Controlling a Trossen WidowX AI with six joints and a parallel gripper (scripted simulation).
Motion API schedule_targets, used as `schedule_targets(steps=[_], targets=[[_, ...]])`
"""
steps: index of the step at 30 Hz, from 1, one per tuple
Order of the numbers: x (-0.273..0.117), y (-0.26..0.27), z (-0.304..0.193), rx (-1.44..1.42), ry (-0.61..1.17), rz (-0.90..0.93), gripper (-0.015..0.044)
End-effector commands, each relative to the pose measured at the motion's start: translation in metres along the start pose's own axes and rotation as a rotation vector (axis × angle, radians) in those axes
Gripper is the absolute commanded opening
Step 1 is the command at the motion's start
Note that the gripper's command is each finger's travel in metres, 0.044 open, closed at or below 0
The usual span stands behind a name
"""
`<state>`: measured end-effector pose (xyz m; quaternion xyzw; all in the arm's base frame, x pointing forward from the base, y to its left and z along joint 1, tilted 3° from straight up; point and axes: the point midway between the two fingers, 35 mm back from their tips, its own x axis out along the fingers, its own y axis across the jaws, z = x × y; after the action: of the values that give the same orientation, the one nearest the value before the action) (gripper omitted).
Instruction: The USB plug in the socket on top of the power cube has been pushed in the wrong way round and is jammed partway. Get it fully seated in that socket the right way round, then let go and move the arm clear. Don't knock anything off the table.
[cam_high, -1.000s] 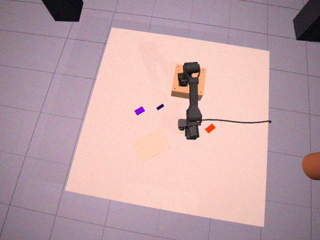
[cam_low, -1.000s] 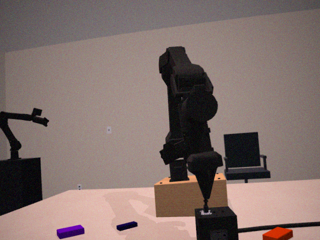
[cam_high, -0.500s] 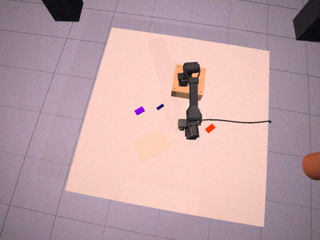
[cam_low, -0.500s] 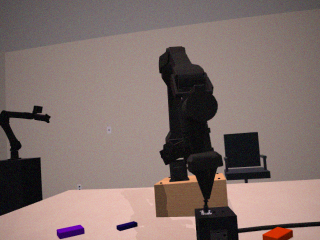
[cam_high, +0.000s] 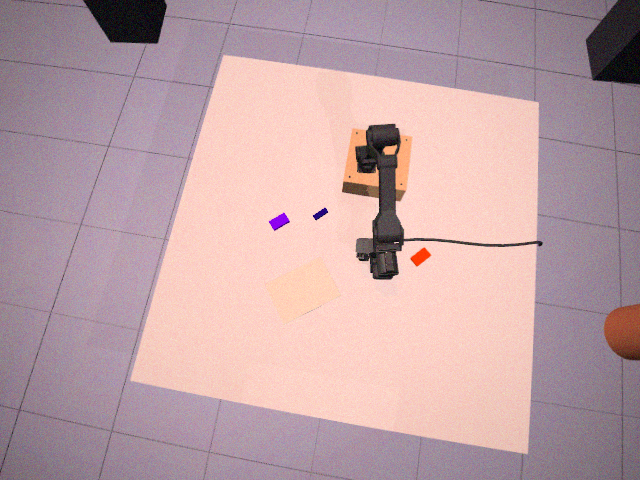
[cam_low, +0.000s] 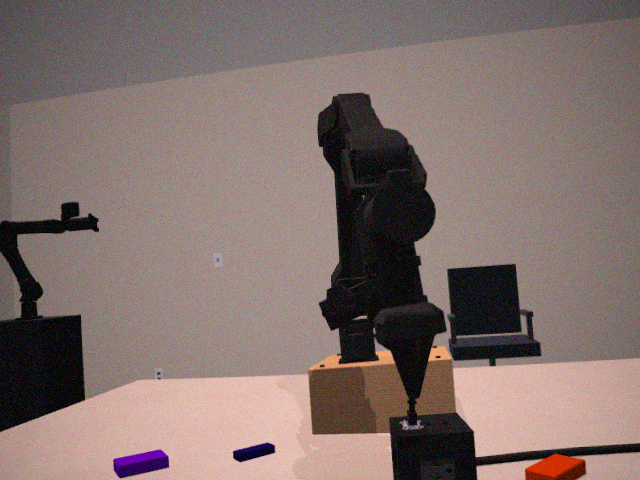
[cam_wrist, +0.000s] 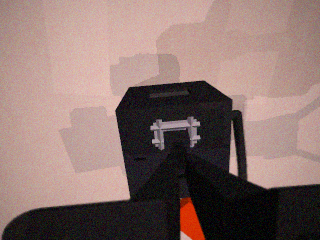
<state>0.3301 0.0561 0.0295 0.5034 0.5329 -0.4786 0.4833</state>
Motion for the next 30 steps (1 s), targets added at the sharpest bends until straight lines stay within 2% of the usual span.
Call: schedule_targets(steps=[1,11,15,30], targets=[[0.0022,0.0000,-0.0002,-0.006,0.003,-0.002,0.0000],[0.0022,0.0000,-0.0002,-0.006,0.003,-0.002,0.0000],[0.0001,0.0000,-0.0001,0.000,0.000,0.000,0.0095],[0.0001,0.0000,-0.0001,0.000,0.000,0.000,0.0095]])
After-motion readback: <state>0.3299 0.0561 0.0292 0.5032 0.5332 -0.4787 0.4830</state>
